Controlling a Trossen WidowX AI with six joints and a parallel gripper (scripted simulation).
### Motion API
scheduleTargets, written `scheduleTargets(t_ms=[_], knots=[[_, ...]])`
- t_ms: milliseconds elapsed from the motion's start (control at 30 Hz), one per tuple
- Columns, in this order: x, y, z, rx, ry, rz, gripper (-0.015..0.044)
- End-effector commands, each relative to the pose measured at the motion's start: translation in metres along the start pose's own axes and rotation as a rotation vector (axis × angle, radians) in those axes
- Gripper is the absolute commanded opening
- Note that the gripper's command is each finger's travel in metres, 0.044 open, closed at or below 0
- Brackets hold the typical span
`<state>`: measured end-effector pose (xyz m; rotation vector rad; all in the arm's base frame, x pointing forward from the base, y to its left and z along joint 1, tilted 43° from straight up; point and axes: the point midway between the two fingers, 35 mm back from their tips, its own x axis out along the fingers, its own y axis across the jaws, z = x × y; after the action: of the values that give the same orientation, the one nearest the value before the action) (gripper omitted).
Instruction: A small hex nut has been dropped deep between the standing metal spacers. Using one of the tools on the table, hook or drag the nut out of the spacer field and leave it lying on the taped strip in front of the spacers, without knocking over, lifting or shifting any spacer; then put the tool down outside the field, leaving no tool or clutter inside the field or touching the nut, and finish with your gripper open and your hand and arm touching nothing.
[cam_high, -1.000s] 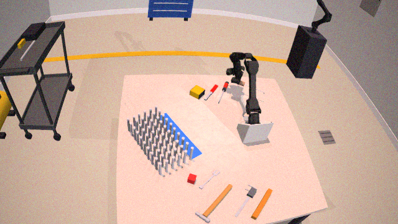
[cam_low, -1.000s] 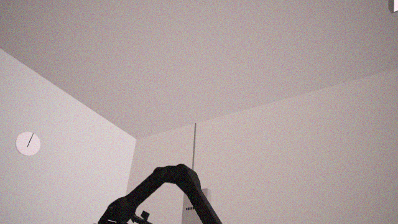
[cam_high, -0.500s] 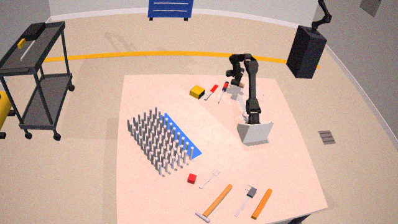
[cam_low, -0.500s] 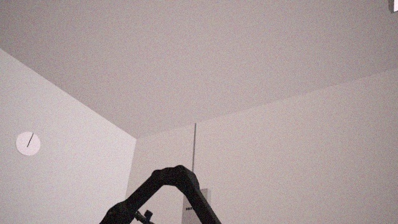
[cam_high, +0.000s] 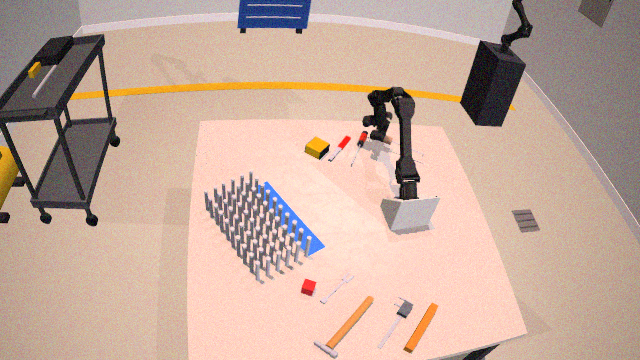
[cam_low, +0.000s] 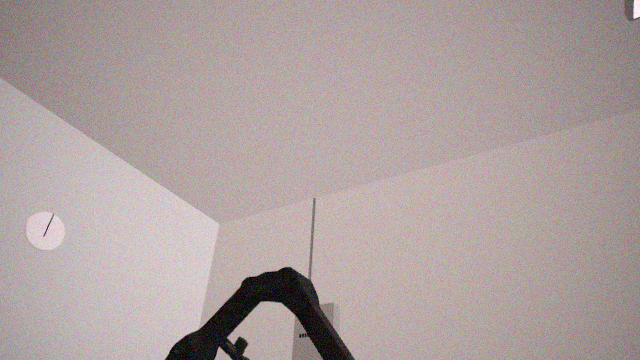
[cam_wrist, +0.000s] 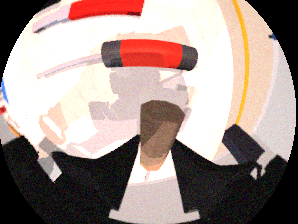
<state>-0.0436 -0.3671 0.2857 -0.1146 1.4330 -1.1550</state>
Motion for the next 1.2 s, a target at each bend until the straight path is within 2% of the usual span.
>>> scheduleTargets(t_ms=[0,967,1167], knots=[[0.007,0.003,-0.001,0.001,0.012,0.004,0.0000],[0.034,0.012,0.003,0.001,0.013,0.004,0.0000],[0.030,0.010,0.005,-0.001,0.001,0.002,0.0157]])
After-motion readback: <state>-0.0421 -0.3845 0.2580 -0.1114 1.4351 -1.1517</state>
